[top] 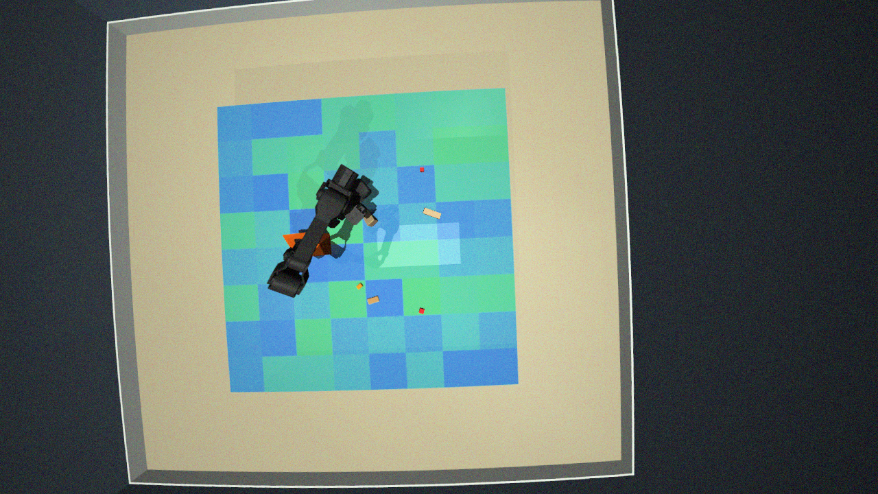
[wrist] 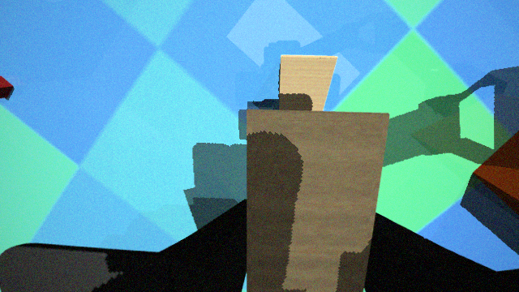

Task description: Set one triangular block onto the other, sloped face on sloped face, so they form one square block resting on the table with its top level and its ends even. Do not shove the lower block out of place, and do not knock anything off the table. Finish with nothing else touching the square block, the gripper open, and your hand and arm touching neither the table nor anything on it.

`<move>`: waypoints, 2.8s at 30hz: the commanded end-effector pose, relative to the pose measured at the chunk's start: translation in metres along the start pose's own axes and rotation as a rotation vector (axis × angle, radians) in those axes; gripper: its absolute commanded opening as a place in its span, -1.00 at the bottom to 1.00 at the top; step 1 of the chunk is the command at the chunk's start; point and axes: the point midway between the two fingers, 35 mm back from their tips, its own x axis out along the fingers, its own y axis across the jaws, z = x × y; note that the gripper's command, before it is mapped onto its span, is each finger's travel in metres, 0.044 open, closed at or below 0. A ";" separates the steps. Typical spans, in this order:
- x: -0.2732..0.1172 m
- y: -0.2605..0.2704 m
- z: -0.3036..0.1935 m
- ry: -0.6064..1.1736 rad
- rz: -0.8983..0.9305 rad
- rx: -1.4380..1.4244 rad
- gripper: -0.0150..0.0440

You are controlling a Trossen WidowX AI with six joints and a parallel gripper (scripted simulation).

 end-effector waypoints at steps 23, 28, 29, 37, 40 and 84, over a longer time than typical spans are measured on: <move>0.064 -0.010 -0.008 -0.033 -0.025 0.007 -0.49; 0.075 -0.012 -0.004 -0.035 -0.027 0.014 -0.49; 0.075 -0.010 -0.004 -0.035 -0.026 0.014 -0.49; 0.087 -0.006 0.001 -0.035 -0.026 0.014 -0.49; 0.099 -0.007 0.006 -0.037 -0.027 0.015 -0.49; 0.102 -0.010 0.008 -0.043 -0.013 0.005 -0.49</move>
